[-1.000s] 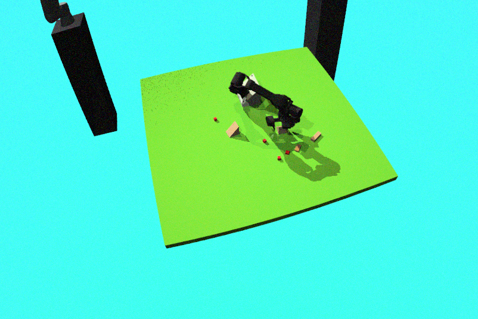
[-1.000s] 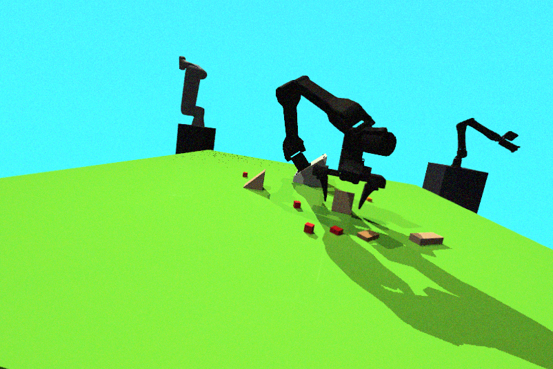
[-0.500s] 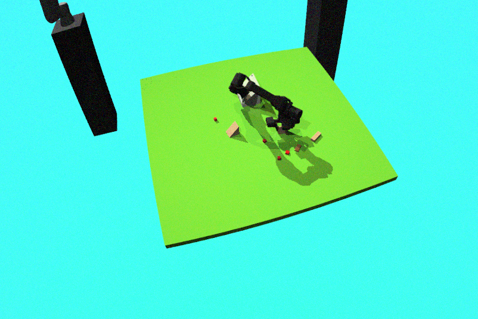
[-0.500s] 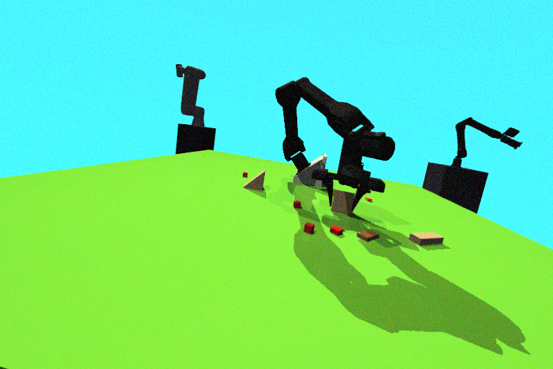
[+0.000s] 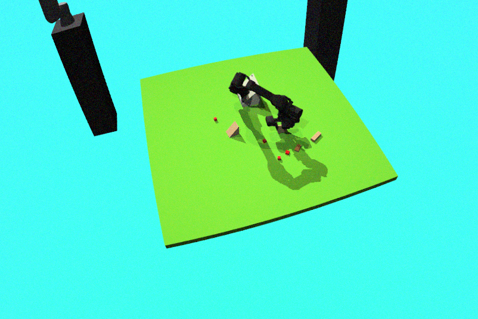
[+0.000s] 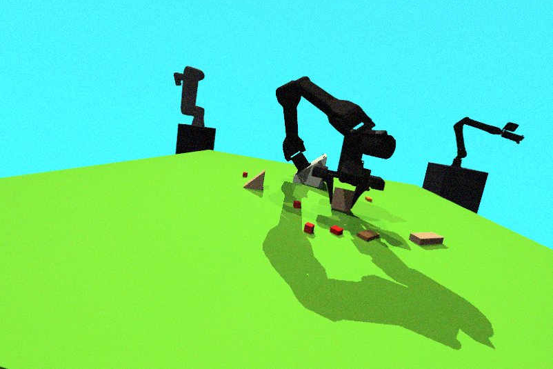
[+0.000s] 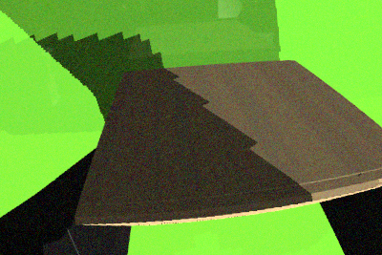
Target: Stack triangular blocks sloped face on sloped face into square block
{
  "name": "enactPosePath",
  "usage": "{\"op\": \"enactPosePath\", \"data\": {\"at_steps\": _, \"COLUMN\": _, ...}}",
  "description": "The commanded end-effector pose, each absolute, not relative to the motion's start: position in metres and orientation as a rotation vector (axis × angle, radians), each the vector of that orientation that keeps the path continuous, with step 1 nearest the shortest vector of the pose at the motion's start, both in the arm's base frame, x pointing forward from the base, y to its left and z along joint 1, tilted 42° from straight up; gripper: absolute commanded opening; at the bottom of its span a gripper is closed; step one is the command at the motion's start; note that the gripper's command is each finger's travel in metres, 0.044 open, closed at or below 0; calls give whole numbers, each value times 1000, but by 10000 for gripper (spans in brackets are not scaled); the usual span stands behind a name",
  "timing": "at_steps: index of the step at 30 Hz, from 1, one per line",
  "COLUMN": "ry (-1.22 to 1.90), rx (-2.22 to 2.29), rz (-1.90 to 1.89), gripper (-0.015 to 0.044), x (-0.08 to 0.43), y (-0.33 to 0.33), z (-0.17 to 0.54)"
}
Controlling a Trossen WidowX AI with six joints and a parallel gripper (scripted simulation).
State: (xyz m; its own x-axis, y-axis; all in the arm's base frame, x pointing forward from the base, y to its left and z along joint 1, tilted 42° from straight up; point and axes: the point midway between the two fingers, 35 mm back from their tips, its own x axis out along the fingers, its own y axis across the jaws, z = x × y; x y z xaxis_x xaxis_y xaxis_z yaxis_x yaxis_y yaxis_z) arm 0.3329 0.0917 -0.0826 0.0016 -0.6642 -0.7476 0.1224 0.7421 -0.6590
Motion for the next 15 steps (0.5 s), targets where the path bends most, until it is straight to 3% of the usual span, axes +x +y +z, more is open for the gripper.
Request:
{"op": "enactPosePath", "data": {"at_steps": 1, "ry": 1438, "rx": -460, "rz": -646, "gripper": 0, "x": 335, "y": 107, "z": -69}}
{"op": "enactPosePath", "data": {"at_steps": 15, "ry": 1430, "rx": -445, "rz": -665, "gripper": 0, "x": 334, "y": 106, "z": -68}}
